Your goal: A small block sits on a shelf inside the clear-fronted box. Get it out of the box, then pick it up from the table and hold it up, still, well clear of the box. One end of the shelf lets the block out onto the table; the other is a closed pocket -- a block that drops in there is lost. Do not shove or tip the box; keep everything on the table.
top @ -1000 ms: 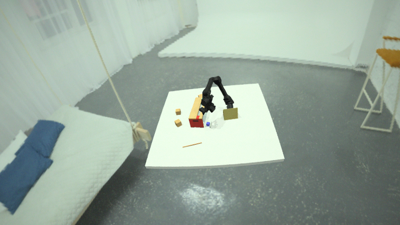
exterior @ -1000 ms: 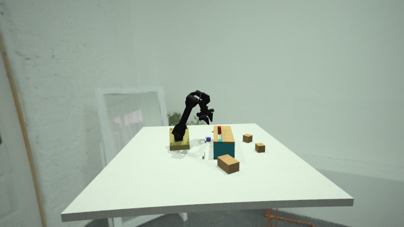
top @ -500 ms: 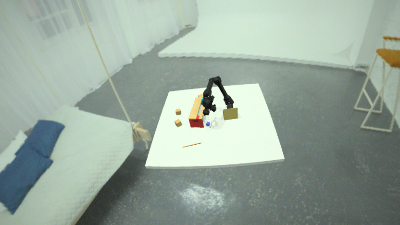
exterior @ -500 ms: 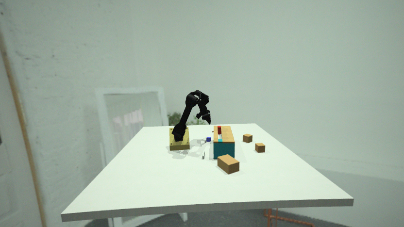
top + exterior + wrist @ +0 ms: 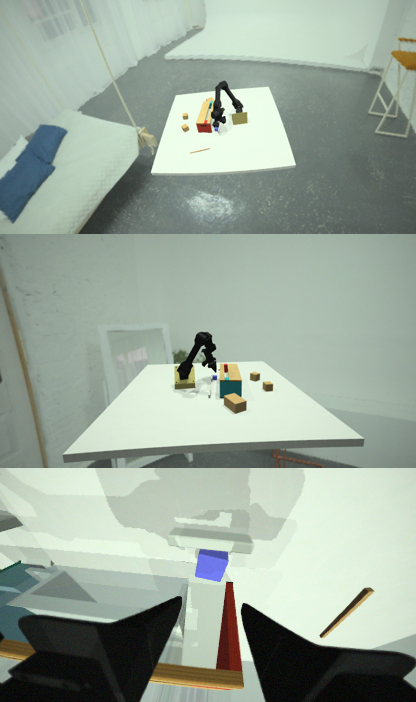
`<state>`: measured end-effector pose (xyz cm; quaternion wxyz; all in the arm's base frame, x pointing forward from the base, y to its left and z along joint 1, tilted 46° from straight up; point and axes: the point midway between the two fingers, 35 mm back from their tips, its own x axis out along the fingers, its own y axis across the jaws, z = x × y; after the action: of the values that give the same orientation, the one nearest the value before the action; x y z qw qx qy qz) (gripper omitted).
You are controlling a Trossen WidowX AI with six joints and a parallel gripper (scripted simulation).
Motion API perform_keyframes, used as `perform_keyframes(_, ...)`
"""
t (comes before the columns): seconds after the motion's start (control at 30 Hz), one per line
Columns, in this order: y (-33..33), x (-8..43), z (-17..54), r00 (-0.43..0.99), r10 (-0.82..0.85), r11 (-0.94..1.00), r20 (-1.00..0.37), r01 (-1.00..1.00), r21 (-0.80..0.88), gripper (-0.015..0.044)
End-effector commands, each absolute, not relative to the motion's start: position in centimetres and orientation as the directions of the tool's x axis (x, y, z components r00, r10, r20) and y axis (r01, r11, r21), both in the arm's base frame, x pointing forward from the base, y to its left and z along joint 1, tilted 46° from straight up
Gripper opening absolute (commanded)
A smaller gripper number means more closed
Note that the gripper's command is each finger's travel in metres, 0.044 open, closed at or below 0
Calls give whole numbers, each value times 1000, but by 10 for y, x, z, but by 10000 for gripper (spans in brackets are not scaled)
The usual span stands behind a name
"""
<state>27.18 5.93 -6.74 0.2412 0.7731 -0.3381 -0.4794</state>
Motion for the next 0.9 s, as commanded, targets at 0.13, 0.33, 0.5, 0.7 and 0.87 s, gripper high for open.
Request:
perform_keyframes(0.13,50,272,-76,316,-754,-654,-576,-290,698,285)
perform_keyframes(0.33,43,272,-83,316,-754,-655,-576,-290,698,285)
perform_keyframes(0.5,37,271,-89,316,-754,-655,-576,-290,698,285)
perform_keyframes(0.7,29,271,-95,316,-754,-655,-576,-290,698,285)
perform_keyframes(0.87,23,270,-100,316,-755,-654,-575,-290,699,285)
